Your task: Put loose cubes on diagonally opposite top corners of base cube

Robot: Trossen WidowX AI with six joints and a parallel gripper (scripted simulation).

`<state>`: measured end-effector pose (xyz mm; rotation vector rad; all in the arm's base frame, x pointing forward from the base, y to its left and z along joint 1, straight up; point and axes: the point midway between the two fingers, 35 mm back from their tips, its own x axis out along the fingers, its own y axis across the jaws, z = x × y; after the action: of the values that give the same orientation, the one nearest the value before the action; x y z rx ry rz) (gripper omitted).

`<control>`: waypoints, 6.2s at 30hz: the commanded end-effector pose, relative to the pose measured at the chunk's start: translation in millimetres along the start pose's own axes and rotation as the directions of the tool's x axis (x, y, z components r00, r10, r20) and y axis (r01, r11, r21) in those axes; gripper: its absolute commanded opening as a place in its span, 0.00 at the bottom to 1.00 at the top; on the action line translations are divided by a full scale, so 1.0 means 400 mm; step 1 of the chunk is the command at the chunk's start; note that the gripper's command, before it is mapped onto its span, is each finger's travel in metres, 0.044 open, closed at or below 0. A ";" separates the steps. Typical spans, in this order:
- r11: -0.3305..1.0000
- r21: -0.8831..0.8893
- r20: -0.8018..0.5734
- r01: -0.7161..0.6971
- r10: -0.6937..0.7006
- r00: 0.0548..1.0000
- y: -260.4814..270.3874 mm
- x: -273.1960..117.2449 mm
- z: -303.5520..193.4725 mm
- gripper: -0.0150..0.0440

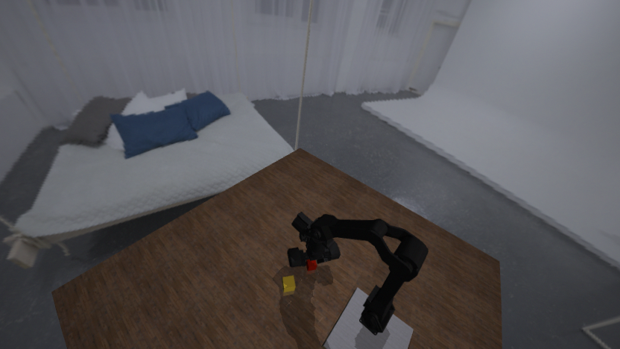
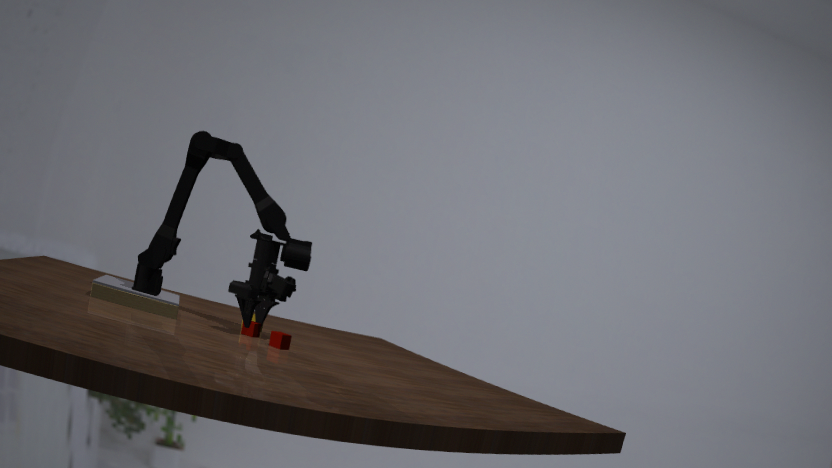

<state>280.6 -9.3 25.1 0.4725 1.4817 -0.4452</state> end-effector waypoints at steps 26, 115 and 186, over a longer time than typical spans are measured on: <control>1.000 0.003 -0.006 0.009 -0.009 1.000 0.006 -0.124 0.009 0.43; 0.713 -0.701 -0.010 -0.007 0.000 1.000 0.284 -0.107 -0.107 0.43; 1.000 -0.004 0.009 0.009 -0.009 1.000 -0.001 -0.249 0.193 0.70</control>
<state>340.1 -31.0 125.0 0.3835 1.4821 -0.3719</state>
